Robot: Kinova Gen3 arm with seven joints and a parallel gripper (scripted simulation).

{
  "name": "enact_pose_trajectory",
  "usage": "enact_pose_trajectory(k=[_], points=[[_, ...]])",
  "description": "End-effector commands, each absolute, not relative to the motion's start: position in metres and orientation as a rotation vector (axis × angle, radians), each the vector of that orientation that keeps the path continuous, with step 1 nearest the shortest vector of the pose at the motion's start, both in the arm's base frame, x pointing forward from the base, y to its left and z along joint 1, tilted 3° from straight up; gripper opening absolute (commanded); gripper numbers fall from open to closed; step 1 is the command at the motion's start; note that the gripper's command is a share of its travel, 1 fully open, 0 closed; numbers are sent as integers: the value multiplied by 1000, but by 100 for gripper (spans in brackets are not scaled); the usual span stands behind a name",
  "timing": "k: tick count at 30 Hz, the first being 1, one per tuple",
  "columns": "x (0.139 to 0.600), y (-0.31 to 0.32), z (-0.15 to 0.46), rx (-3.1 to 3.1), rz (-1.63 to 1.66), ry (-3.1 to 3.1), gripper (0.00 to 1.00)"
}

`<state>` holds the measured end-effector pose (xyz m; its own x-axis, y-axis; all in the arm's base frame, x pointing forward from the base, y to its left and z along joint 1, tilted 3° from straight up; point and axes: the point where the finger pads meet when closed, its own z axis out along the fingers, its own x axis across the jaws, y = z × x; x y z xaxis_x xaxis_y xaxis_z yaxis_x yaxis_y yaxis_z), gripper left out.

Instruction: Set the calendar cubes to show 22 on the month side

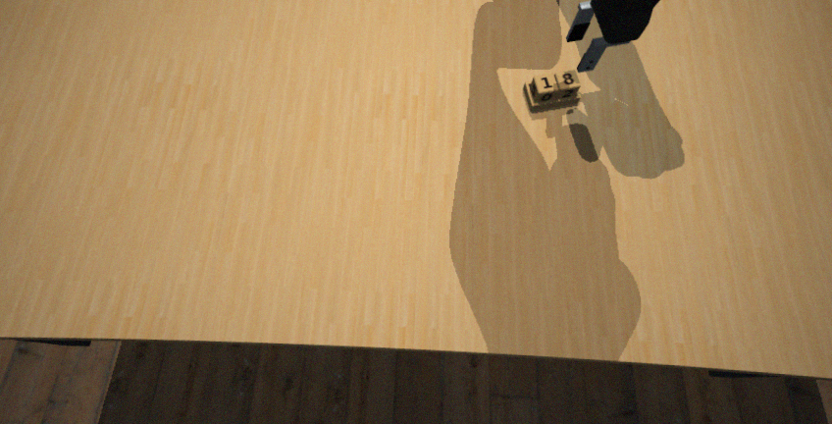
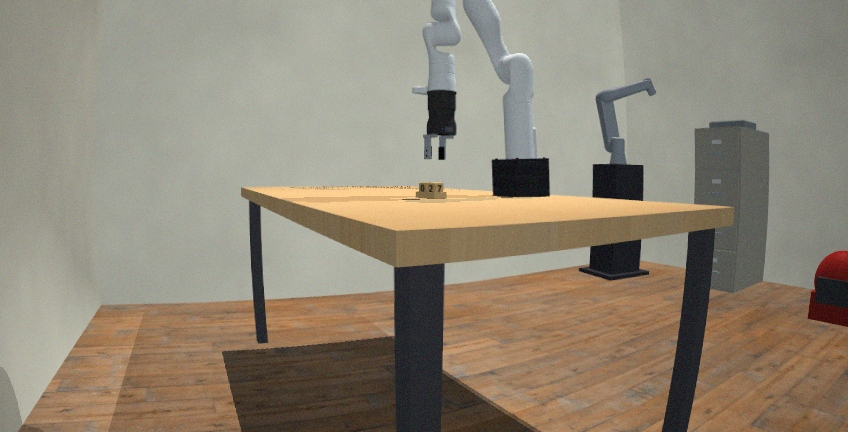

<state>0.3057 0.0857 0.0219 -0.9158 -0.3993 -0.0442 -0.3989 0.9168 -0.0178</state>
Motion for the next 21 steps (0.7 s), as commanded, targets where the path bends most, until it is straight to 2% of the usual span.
enact_pose_trajectory(k=[1,21], points=[[304,85,21,-625,-11,3033,90],[303,85,10,-626,-12,3034,90]])
